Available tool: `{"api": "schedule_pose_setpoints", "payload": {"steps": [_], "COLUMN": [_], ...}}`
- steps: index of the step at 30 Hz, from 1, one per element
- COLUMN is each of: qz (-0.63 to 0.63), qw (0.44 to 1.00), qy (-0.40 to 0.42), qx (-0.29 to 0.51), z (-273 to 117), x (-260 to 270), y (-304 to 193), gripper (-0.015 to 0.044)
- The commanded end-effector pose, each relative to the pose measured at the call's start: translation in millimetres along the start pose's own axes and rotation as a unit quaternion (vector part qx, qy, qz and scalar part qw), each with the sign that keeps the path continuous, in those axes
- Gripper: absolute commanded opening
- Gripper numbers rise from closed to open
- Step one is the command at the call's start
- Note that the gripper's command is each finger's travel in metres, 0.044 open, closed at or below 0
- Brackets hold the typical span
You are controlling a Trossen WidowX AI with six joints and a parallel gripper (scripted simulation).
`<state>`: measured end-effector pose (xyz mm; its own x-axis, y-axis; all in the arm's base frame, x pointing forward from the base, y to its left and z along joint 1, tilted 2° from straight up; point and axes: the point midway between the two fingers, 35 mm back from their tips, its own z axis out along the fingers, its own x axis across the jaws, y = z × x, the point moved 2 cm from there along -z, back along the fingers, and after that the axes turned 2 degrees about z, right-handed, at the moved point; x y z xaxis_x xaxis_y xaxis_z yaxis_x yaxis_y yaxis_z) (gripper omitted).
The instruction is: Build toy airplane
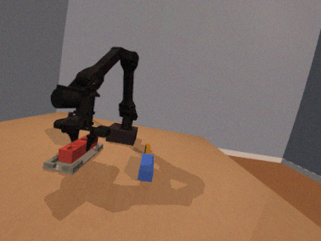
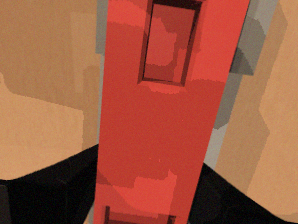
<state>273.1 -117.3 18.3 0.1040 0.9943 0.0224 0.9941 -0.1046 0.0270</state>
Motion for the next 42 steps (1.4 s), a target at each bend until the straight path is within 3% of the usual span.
{"api": "schedule_pose_setpoints", "payload": {"steps": [1,13,19,26,38,42], "qz": [0.0,0.0,0.0,-0.002,-0.024,-0.024], "qw": [1.0,1.0,1.0,1.0,1.0,1.0], "qy": [0.0,0.0,0.0,-0.001,-0.001,0.0], "qx": [-0.001,-0.001,-0.001,0.0,0.0,0.0], "z": [-0.5,-0.5,-3.2,-103.9,-108.3,-105.8], "x": [-0.1,-0.1,-0.3,0.0,-0.6,31.8], "y": [0.3,0.3,0.9,1.3,6.1,21.0], "gripper": [0.0135,0.044,0.044,0.044,0.044,0.044]}}
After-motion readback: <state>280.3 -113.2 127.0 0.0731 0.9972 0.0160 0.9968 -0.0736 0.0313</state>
